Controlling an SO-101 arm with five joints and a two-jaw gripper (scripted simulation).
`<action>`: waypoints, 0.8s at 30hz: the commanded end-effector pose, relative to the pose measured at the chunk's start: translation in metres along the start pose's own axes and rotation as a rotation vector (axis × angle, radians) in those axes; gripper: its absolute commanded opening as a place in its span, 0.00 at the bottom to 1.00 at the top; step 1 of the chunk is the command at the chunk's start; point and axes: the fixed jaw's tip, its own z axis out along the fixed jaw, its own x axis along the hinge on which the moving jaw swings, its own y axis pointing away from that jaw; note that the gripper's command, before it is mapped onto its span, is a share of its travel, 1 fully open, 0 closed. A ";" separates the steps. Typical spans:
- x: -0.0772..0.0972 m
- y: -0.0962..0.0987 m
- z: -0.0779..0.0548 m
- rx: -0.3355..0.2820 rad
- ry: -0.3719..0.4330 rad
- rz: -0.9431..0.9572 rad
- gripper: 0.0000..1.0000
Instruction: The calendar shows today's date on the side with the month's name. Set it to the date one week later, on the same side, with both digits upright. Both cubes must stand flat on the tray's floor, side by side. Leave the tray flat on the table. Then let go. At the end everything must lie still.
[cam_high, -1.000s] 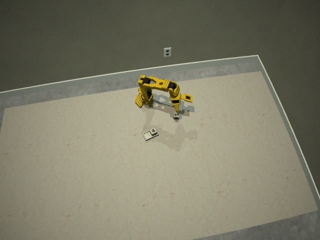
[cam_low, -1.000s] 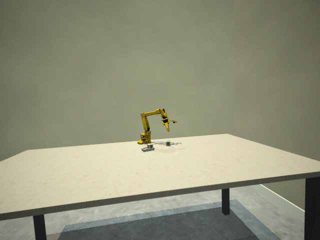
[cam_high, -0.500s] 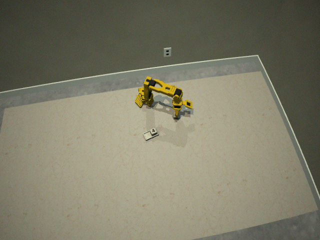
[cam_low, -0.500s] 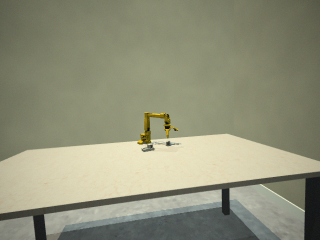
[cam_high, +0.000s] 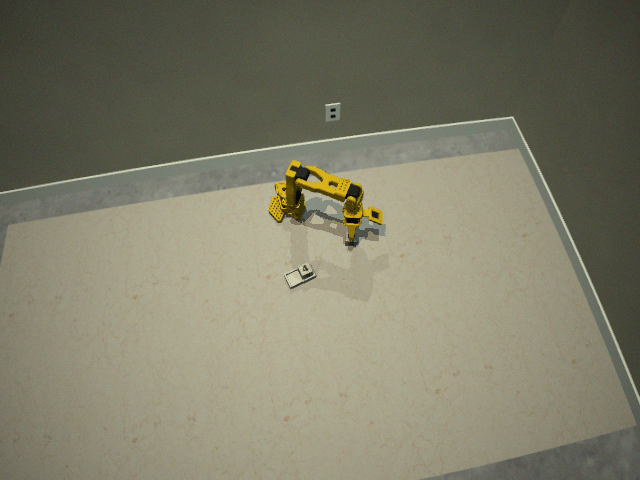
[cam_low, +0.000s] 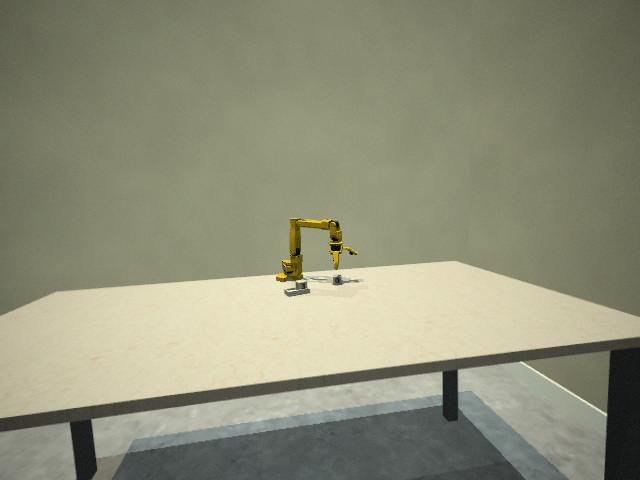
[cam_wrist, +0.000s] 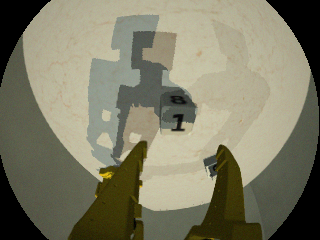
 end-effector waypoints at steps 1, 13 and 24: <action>-0.004 0.000 -0.003 0.008 -0.030 -0.018 0.35; -0.004 0.000 0.000 0.002 -0.011 -0.052 0.35; -0.004 0.000 0.001 0.002 -0.011 -0.052 0.35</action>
